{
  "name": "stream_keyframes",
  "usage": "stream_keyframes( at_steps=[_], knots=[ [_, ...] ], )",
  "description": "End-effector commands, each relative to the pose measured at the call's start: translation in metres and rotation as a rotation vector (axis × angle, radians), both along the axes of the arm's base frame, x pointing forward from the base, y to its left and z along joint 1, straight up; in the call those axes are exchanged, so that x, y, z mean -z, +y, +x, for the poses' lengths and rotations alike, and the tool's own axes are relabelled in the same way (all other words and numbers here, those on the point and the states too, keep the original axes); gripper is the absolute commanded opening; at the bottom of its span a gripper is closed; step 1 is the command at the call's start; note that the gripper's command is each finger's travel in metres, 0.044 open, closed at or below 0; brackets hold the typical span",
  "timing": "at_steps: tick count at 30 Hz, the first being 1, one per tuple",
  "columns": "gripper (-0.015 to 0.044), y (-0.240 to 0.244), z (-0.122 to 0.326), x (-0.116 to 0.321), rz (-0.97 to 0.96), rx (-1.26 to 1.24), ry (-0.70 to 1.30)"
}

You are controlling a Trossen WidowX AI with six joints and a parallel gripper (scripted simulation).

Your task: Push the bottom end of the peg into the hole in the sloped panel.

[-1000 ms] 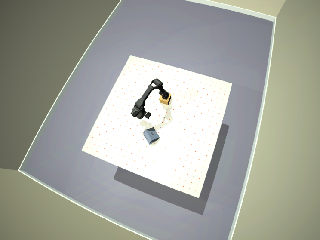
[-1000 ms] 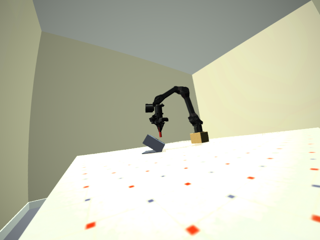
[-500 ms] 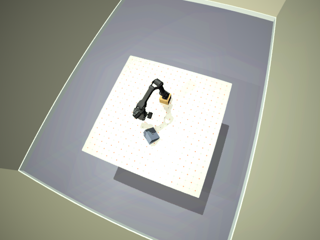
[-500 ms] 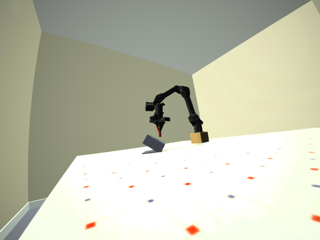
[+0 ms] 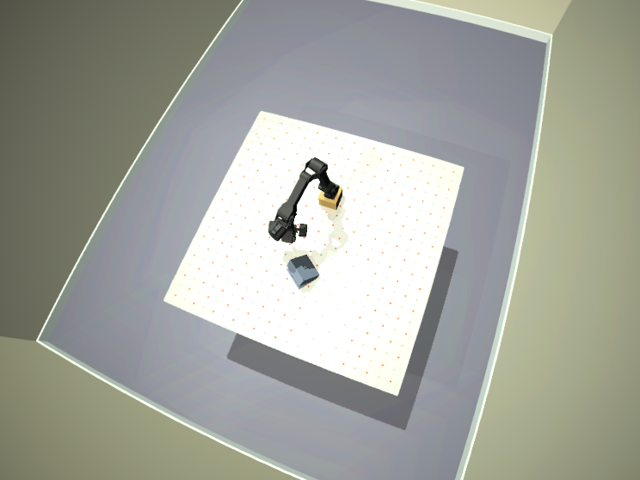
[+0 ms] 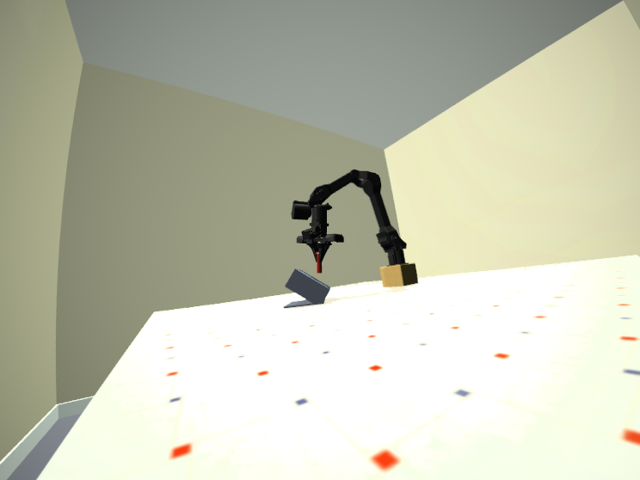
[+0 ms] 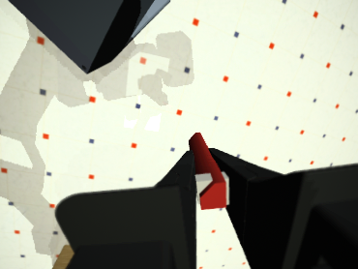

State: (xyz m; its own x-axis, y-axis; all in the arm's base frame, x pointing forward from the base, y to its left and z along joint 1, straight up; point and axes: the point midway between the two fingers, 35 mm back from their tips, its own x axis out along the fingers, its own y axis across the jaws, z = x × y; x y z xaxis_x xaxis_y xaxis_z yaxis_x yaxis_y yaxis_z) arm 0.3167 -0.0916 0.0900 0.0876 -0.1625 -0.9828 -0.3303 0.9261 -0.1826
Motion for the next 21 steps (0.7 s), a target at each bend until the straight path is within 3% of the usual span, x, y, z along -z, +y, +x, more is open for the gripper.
stream_keyframes(
  at_steps=[1, 21],
  knots=[
    [0.0, 0.005, 0.001, 0.001, -0.022, -0.071, 0.01],
    [0.0, 0.027, 0.01, -0.002, -0.097, -0.35, 0.029]
  ],
)
